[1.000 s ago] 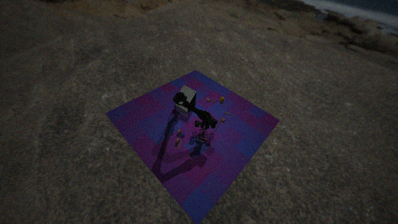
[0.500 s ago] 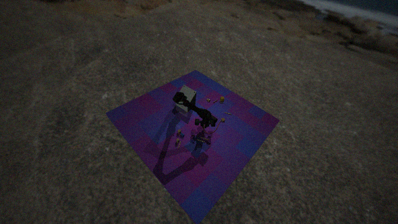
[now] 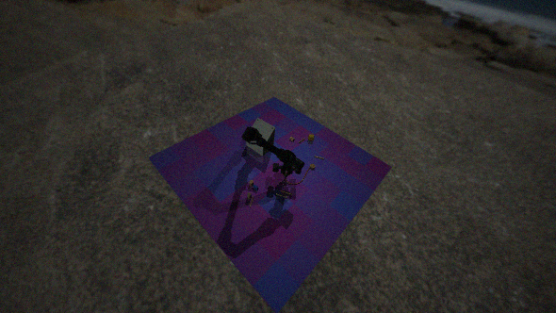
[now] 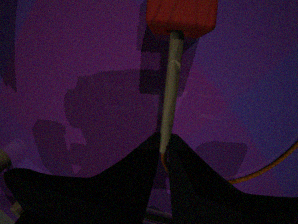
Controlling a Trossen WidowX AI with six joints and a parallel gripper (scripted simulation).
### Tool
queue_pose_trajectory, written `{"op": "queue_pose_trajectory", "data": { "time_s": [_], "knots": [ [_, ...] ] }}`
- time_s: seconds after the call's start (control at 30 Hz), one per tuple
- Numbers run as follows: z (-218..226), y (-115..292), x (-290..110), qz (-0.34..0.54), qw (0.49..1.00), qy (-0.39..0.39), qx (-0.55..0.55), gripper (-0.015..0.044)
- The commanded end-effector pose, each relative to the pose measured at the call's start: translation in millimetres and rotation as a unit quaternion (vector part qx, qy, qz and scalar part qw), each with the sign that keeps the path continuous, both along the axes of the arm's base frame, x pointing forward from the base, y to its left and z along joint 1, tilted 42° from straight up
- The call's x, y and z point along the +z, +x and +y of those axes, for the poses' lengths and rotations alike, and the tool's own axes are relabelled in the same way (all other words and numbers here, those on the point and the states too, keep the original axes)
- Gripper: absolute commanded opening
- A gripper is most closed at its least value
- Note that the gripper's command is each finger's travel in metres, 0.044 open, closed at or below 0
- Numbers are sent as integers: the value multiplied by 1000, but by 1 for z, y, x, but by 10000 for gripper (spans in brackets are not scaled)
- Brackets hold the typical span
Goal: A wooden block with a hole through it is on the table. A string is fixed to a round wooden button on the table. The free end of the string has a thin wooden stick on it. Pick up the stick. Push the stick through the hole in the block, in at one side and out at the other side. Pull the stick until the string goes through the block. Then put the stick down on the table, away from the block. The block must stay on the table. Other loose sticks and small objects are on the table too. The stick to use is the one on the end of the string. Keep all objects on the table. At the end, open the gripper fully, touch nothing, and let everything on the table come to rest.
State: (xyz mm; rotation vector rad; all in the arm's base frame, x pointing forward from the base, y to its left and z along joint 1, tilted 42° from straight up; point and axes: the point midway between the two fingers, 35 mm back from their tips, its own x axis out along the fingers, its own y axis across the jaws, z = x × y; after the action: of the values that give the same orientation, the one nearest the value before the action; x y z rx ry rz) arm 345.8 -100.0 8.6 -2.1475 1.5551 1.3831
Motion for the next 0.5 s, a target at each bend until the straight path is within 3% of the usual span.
{"op": "queue_pose_trajectory", "data": {
  "time_s": [0.0,0.47],
  "knots": [
    [1,-1,1,-4,1000,-2,-1,0],
    [11,-12,-10,-3,1000,-2,-1,0]
  ]
}}
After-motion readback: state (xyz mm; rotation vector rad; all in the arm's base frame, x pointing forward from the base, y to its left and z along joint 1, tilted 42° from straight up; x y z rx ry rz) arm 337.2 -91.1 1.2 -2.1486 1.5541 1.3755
